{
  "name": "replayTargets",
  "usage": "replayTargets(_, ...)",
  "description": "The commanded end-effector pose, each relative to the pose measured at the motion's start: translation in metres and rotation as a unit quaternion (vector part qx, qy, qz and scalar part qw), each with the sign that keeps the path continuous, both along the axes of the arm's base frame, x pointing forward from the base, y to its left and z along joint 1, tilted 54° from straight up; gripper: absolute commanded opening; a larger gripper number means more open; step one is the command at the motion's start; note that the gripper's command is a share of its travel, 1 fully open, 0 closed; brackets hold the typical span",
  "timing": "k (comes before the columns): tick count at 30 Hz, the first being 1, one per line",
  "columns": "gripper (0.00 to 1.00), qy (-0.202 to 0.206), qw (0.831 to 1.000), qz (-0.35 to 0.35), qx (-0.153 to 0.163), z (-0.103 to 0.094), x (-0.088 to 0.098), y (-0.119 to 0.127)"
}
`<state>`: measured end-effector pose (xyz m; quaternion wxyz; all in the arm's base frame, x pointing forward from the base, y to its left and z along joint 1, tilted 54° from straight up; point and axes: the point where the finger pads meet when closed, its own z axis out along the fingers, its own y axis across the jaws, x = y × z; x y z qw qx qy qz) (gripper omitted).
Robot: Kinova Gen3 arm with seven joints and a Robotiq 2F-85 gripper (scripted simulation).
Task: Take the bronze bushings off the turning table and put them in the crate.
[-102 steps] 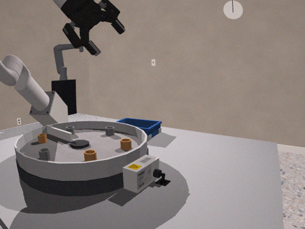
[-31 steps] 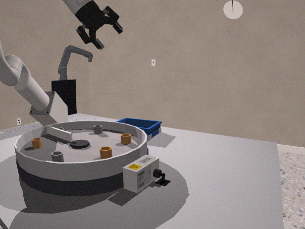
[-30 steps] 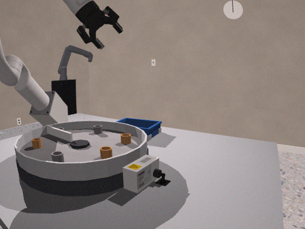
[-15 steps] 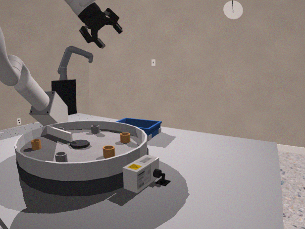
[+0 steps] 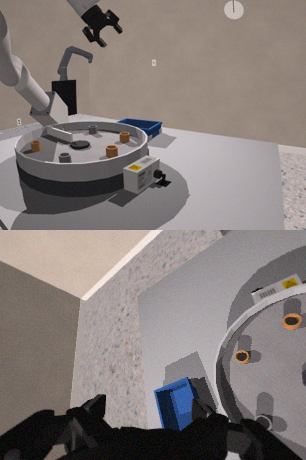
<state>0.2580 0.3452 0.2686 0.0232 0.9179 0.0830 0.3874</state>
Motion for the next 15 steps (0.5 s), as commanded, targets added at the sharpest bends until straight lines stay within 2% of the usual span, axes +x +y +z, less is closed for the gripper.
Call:
replayTargets(1, 1.00, 0.003, 1.000, -0.016, -0.017, 0.0001, -0.0004, 0.0007)
replayTargets(5, 1.00, 0.017, 0.993, -0.083, -0.087, -0.0005, -0.0006, 0.0007)
replayTargets(15, 1.00, 0.017, 0.993, -0.083, -0.087, -0.0005, -0.0006, 0.0007)
